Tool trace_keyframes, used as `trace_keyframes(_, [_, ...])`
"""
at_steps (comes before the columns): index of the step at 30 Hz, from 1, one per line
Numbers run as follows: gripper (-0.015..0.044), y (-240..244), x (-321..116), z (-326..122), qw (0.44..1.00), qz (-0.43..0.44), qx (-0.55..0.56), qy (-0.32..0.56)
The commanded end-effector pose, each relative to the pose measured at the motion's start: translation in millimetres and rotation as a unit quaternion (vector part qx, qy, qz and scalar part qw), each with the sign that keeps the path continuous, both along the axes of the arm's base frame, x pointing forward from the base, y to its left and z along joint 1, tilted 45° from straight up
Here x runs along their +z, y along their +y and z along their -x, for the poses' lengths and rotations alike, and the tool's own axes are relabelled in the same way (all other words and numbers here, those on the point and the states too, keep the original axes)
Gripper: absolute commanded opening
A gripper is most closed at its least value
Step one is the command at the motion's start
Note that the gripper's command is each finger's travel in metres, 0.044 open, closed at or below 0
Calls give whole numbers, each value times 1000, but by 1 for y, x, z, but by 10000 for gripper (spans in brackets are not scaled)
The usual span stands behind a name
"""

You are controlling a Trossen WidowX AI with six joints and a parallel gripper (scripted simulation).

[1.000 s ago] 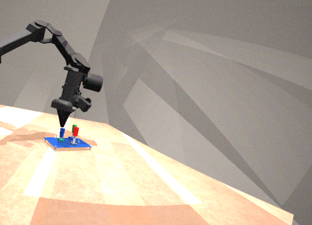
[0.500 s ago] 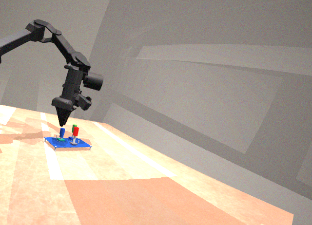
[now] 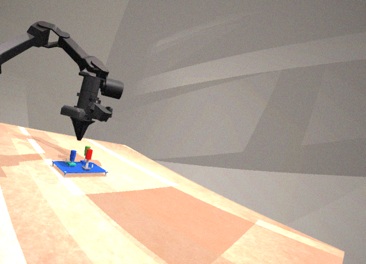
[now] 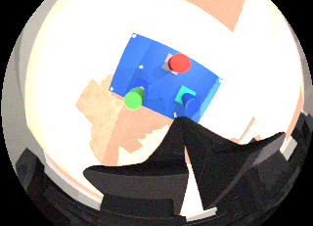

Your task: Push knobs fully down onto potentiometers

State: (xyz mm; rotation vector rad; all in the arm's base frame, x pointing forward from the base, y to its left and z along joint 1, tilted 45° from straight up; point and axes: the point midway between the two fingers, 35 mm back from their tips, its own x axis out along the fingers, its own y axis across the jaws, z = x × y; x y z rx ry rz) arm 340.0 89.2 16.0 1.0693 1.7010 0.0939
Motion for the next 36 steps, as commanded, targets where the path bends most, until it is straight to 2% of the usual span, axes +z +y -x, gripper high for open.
trace_keyframes(1, [0, 0, 4, -8, 998, 0, -46, 45])
trace_keyframes(13, [0, -1, 18, -24, 963, 0, -190, 190])
trace_keyframes(26, [0, -1, 33, -40, 881, 4, -333, 337])
trace_keyframes(32, [0, -1, 34, -41, 875, 4, -340, 345])
trace_keyframes(36, [0, 13, 20, -40, 875, 4, -340, 345])
